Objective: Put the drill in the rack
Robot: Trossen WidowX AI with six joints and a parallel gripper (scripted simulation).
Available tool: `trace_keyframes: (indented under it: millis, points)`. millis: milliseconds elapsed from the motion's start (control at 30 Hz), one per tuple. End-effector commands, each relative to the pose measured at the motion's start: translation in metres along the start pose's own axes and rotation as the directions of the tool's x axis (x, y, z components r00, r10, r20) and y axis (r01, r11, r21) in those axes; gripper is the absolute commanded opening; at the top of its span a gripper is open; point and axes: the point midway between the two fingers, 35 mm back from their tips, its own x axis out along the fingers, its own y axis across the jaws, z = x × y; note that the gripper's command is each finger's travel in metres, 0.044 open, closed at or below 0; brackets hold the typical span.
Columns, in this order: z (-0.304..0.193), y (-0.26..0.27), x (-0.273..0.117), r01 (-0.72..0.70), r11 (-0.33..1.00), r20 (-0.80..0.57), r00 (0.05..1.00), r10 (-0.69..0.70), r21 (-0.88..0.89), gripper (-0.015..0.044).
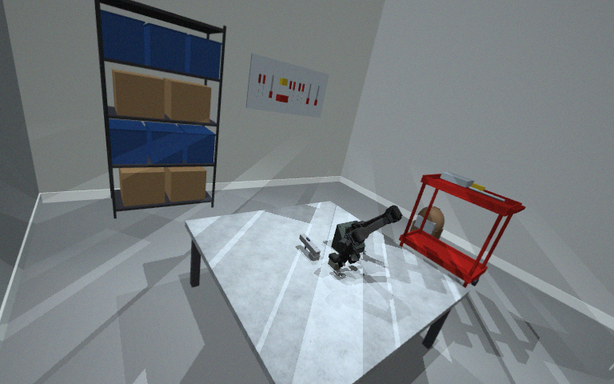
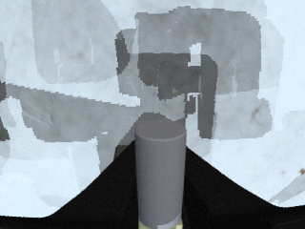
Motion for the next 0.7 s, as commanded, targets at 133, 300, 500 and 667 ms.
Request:
trace_keyframes:
  millis: [133, 300, 500, 667]
  points:
    - [0.000, 0.000, 0.009, -0.001, 1.000, -0.007, 1.000, 0.001, 0.008, 0.0000]
    - [0.001, 0.000, 0.015, -0.001, 1.000, -0.006, 1.000, 0.001, 0.008, 0.0000]
    - [0.001, 0.000, 0.021, -0.001, 1.000, -0.006, 1.000, 0.001, 0.008, 0.0000]
    - [0.000, 0.000, 0.025, -0.001, 1.000, -0.006, 1.000, 0.001, 0.008, 0.0000]
